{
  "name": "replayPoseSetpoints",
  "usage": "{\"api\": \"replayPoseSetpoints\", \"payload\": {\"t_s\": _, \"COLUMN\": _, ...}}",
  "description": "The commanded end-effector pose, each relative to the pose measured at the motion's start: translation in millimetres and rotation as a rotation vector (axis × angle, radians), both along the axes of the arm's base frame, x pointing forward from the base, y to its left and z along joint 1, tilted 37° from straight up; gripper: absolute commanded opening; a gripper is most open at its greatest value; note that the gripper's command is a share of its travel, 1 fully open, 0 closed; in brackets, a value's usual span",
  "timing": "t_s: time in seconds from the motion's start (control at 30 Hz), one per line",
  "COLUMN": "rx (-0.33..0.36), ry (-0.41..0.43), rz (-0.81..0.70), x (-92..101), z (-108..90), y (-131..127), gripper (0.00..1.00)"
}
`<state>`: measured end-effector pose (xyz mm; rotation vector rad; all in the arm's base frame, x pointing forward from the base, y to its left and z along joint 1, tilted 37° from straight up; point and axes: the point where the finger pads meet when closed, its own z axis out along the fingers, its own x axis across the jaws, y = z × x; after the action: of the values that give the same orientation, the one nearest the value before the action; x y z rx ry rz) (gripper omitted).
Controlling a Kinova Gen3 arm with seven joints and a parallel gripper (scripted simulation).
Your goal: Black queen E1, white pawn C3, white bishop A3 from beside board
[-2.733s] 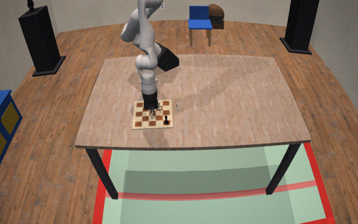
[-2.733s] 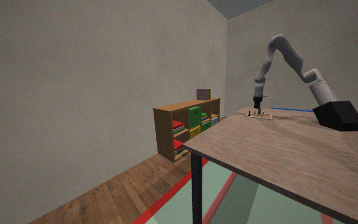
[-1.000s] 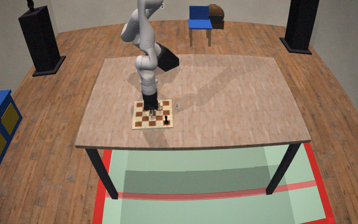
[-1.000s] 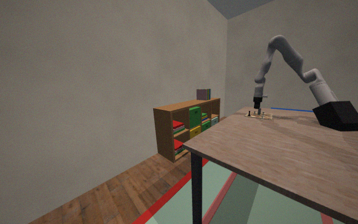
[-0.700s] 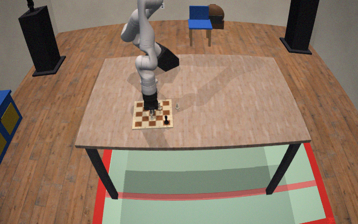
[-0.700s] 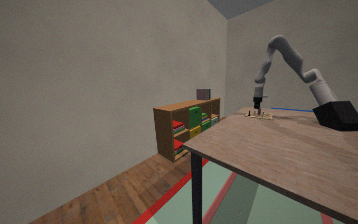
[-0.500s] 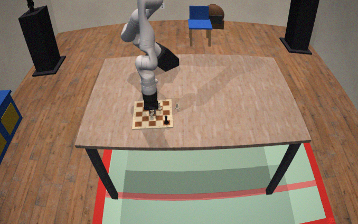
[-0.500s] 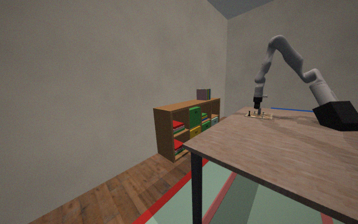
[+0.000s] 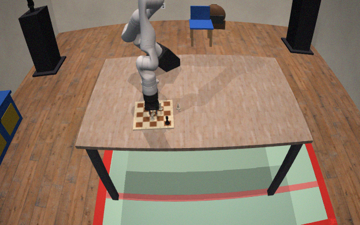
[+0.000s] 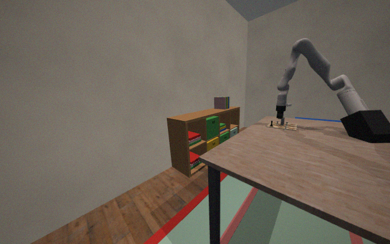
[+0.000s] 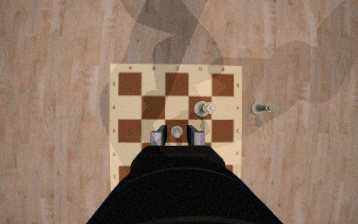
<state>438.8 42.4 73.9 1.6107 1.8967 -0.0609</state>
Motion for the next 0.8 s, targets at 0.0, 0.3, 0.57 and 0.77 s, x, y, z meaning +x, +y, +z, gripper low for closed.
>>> {"api": "replayPoseSetpoints", "payload": {"t_s": 0.0, "rx": 0.001, "ry": -0.001, "rz": 0.001, "x": -0.4, "z": 1.4, "y": 1.2, "gripper": 0.68}}
{"api": "replayPoseSetpoints", "payload": {"t_s": 0.3, "rx": 0.001, "ry": -0.001, "rz": 0.001, "x": -13.4, "z": 25.2, "y": 14.0, "gripper": 0.68}}
{"api": "replayPoseSetpoints", "payload": {"t_s": 0.57, "rx": 0.001, "ry": -0.001, "rz": 0.001, "x": -27.3, "z": 50.5, "y": 27.6, "gripper": 0.68}}
{"api": "replayPoseSetpoints", "payload": {"t_s": 0.77, "rx": 0.001, "ry": -0.001, "rz": 0.001, "x": -36.8, "z": 67.8, "y": 36.8, "gripper": 0.68}}
